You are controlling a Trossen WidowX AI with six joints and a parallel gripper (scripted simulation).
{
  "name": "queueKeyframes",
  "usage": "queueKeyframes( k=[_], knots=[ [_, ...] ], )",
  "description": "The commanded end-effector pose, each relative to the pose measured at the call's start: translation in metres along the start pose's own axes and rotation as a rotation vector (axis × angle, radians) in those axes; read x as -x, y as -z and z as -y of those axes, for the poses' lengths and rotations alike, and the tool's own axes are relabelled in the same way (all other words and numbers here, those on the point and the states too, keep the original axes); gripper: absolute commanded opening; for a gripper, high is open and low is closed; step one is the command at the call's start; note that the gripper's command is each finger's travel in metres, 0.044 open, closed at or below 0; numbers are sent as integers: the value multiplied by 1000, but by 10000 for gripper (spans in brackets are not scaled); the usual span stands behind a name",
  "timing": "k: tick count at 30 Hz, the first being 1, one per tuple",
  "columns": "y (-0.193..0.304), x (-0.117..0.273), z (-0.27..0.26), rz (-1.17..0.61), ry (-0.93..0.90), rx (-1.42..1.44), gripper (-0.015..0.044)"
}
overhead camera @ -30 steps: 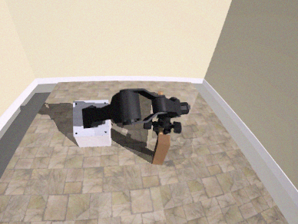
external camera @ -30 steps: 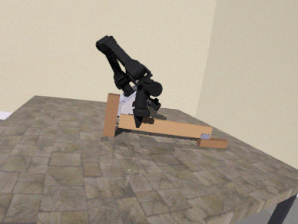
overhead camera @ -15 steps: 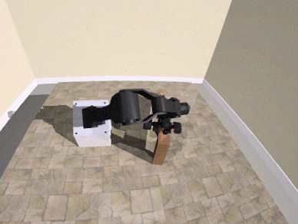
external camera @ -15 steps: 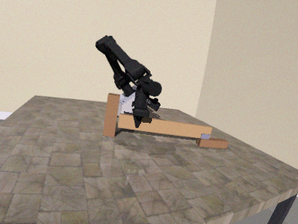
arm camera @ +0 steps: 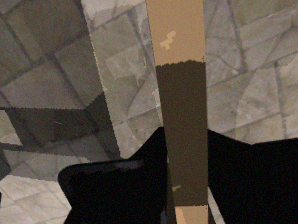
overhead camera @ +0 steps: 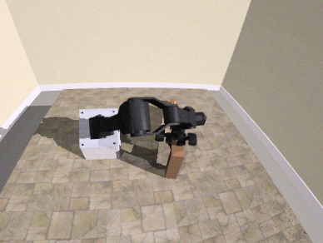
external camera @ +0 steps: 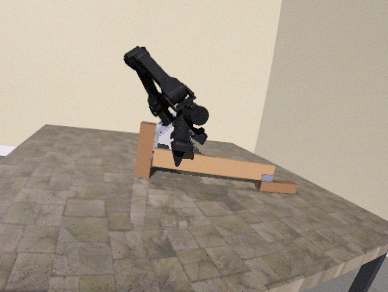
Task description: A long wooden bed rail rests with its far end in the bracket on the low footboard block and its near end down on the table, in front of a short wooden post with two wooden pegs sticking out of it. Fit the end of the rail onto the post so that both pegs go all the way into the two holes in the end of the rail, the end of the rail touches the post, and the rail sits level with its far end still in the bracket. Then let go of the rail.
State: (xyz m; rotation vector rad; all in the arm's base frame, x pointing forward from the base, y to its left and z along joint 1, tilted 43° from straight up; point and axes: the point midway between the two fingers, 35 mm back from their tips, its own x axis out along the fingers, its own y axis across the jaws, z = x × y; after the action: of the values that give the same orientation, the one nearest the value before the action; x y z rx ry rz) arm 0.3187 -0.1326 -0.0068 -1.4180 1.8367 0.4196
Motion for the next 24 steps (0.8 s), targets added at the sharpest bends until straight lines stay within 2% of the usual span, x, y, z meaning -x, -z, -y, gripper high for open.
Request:
queueKeyframes(
  k=[1,17,24],
  knots=[
    [2,1,1,-1,6,2,0],
    [7,1,1,-1,6,2,0],
    [5,0,0,0,0,1,184]
  ],
)
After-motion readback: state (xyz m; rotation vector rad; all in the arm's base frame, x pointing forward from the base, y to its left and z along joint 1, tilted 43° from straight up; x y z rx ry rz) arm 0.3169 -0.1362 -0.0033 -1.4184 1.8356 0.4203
